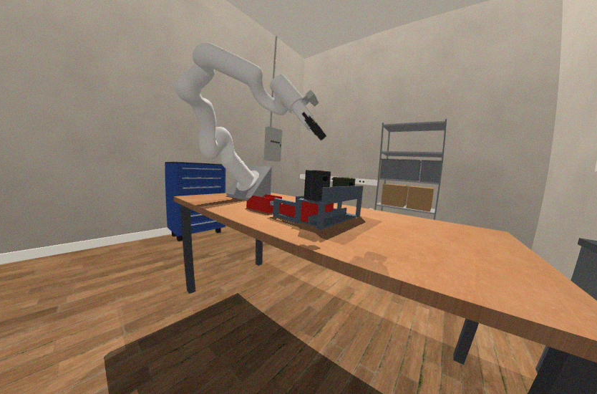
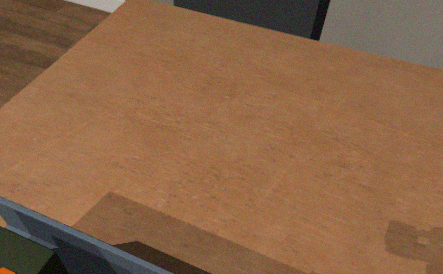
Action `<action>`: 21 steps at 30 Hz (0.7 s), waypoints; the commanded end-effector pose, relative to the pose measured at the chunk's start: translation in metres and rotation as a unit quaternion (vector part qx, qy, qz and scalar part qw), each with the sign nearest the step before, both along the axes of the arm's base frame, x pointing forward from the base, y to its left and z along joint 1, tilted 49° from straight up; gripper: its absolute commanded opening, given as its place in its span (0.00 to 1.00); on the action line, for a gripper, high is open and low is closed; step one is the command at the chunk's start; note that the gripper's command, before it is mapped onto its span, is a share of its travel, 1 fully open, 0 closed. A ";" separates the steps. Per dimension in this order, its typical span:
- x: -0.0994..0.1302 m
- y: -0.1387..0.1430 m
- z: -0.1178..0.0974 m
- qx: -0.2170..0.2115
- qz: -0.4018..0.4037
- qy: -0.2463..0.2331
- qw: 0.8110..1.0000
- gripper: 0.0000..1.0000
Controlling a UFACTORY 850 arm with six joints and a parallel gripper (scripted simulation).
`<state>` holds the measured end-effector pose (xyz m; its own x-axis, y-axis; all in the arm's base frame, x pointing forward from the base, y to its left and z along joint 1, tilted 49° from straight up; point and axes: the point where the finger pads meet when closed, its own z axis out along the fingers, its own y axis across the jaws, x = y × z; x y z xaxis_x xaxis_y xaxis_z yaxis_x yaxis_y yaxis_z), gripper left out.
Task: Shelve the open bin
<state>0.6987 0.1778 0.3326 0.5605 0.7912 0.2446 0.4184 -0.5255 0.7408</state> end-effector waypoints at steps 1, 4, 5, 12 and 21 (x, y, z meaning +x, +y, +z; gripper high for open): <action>-0.002 0.000 0.001 0.000 0.001 -0.001 1.000 1.00; -0.011 -0.001 0.000 0.000 0.001 -0.001 1.000 1.00; -0.021 -0.002 0.000 0.000 0.001 -0.001 1.000 1.00; -0.050 -0.007 -0.002 0.000 0.001 -0.001 1.000 1.00; -0.059 -0.008 -0.003 0.000 0.000 -0.001 1.000 1.00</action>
